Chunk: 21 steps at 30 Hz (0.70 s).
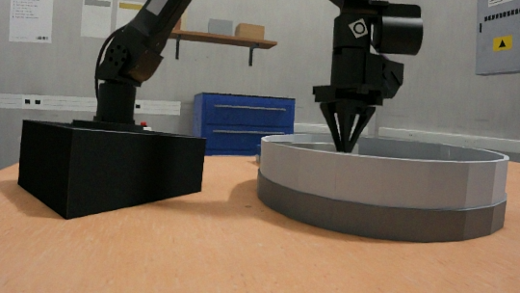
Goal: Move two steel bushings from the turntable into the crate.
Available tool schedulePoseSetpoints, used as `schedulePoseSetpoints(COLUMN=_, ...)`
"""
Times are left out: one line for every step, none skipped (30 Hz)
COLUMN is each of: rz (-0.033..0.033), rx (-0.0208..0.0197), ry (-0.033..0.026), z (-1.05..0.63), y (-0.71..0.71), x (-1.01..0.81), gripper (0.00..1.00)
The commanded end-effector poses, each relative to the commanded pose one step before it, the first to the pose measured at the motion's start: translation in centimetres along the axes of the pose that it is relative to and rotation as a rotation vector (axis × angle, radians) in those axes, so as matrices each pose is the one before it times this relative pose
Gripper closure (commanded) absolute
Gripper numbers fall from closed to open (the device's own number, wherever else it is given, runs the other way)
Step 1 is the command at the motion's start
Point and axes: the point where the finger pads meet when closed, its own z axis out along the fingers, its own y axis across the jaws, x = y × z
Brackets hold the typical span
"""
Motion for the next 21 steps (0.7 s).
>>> schedulePoseSetpoints(rz=0.01094, rx=-0.01493, ry=-0.00961, z=1.167, y=-0.232, x=0.266, gripper=0.87)
schedulePoseSetpoints(rz=-0.00026, rx=0.00275, ry=-0.0033, z=-0.016, y=-0.093, x=-0.116, gripper=0.87)
schedulePoseSetpoints(rz=-0.00153, rx=0.01223, ry=-0.01467, z=-0.538, y=-0.231, x=-0.349, gripper=0.87)
schedulePoseSetpoints(rz=0.0, rx=0.0, ry=0.0, z=0.0, y=0.0, x=0.0, gripper=0.87)
schedulePoseSetpoints(rz=0.0, rx=0.0, ry=0.0, z=0.0, y=0.0, x=0.0, gripper=0.87)
schedulePoseSetpoints(rz=-0.00192, rx=0.01503, ry=-0.01803, z=-0.844, y=-0.12, x=-0.255, gripper=0.87)
schedulePoseSetpoints(rz=0.00018, rx=-0.00124, ry=0.00149, z=0.057, y=0.041, x=0.057, gripper=0.87)
schedulePoseSetpoints(rz=0.00003, rx=-0.00018, ry=0.00022, z=0.008, y=0.006, x=0.008, gripper=0.87)
schedulePoseSetpoints(rz=0.0, rx=0.00001, ry=-0.00001, z=0.0, y=0.0, x=0.0, gripper=0.87)
schedulePoseSetpoints(rz=0.0, rx=0.0, ry=-0.00001, z=0.0, y=0.0, x=0.0, gripper=0.87)
schedulePoseSetpoints(rz=0.0, rx=0.00001, ry=-0.00001, z=0.0, y=0.0, x=0.0, gripper=0.87)
schedulePoseSetpoints(rz=0.00026, rx=-0.00197, ry=0.00236, z=0.0, y=0.049, x=0.059, gripper=0.87)
schedulePoseSetpoints(rz=0.00014, rx=-0.00106, ry=0.00127, z=0.0, y=0.026, x=0.032, gripper=0.87)
schedulePoseSetpoints(rz=0.00004, rx=-0.00029, ry=0.00035, z=0.0, y=0.007, x=0.009, gripper=0.87)
schedulePoseSetpoints(rz=0.0, rx=0.0, ry=0.0, z=0.0, y=0.0, x=0.0, gripper=0.87)
schedulePoseSetpoints(rz=0.0, rx=0.0, ry=0.0, z=0.0, y=0.0, x=0.0, gripper=0.87)
schedulePoseSetpoints(rz=0.0, rx=0.0, ry=0.0, z=0.0, y=0.0, x=0.0, gripper=0.87)
schedulePoseSetpoints(rz=0.0, rx=0.0, ry=0.0, z=0.0, y=0.0, x=0.0, gripper=0.87)
schedulePoseSetpoints(rz=0.0, rx=0.0, ry=0.0, z=0.0, y=0.0, x=0.0, gripper=0.87)
schedulePoseSetpoints(rz=0.0, rx=0.0, ry=0.0, z=0.0, y=0.0, x=0.0, gripper=0.87)
schedulePoseSetpoints(rz=0.0, rx=0.0, ry=0.0, z=0.0, y=0.0, x=0.0, gripper=0.87)
